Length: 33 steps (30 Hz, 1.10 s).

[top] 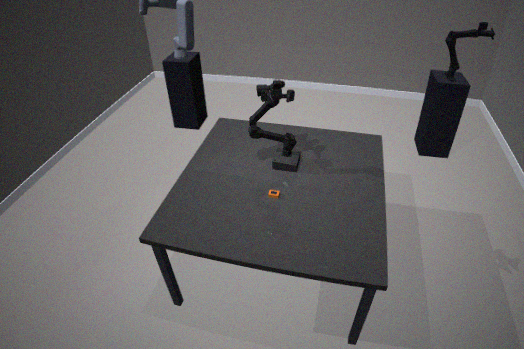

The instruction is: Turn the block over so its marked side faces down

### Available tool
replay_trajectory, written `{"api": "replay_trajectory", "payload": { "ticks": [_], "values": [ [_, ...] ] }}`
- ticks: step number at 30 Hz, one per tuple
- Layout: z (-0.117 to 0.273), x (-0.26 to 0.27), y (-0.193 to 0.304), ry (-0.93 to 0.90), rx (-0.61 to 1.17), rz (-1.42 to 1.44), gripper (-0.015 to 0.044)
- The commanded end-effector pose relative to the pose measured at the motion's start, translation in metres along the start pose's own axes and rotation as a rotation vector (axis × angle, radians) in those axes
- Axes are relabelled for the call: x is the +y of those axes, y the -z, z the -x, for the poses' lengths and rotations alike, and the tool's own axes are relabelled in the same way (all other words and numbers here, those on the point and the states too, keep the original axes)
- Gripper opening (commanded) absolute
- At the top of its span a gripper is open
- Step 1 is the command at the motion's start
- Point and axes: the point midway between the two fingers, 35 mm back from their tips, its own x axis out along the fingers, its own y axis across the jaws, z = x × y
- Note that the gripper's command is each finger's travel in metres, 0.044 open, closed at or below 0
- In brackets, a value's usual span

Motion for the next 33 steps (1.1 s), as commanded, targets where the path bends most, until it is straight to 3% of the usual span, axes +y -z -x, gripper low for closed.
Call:
{"api": "replay_trajectory", "payload": {
  "ticks": [1,10,16,25,33],
  "values": [
    [0.000,0.001,-0.001,0.003,-0.002,0.002,0.0426],
    [0.010,0.056,-0.043,0.159,-0.153,0.186,0.0440],
    [-0.007,0.109,-0.055,0.235,-0.202,0.386,0.0440],
    [-0.075,0.168,-0.027,0.249,-0.128,0.647,0.0440],
    [-0.153,0.172,0.038,0.217,0.079,0.758,0.0440]
  ]
}}
